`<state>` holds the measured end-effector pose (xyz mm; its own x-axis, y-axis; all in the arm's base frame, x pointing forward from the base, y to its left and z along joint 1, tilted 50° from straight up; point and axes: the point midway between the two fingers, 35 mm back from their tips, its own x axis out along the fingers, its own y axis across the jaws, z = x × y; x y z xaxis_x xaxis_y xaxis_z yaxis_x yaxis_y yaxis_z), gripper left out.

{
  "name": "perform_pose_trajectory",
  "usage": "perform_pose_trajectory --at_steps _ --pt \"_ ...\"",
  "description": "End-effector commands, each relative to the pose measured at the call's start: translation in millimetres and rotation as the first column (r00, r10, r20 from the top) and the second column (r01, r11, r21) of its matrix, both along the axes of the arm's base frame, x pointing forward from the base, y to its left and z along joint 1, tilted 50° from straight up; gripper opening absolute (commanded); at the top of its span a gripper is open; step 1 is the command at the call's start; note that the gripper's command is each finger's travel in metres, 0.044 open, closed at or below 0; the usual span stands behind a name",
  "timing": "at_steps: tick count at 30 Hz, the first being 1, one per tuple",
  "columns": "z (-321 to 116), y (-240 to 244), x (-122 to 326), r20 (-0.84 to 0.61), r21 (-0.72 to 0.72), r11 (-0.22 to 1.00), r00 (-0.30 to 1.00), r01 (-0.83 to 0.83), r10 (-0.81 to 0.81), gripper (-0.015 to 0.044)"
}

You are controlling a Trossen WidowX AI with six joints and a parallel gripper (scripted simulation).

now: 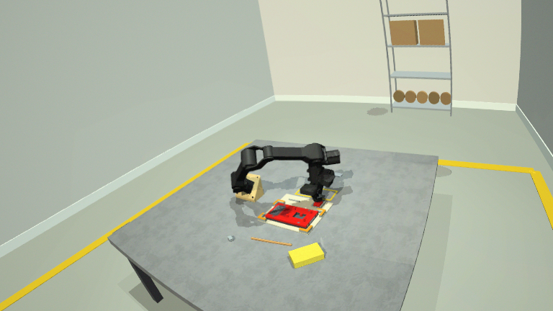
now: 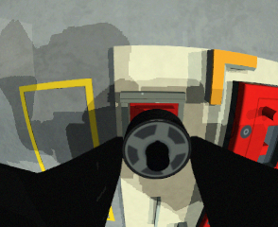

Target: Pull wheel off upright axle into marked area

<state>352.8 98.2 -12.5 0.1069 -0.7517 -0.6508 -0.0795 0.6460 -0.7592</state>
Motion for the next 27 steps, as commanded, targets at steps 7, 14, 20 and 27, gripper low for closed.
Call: perform_pose_trajectory --at_steps 7,14,20,27 --pt "8.3 13.2 -2.1 0.003 0.006 1.000 1.000 -0.021 0.021 0.0000" --pt "9.8 15.0 -2.4 0.002 0.006 1.000 1.000 -0.022 0.022 0.0000" --pt "11.1 16.5 -2.7 0.002 0.005 1.000 1.000 -0.022 0.022 0.0000" --pt "12.6 18.2 -3.1 0.002 0.005 1.000 1.000 -0.023 0.023 0.0000"
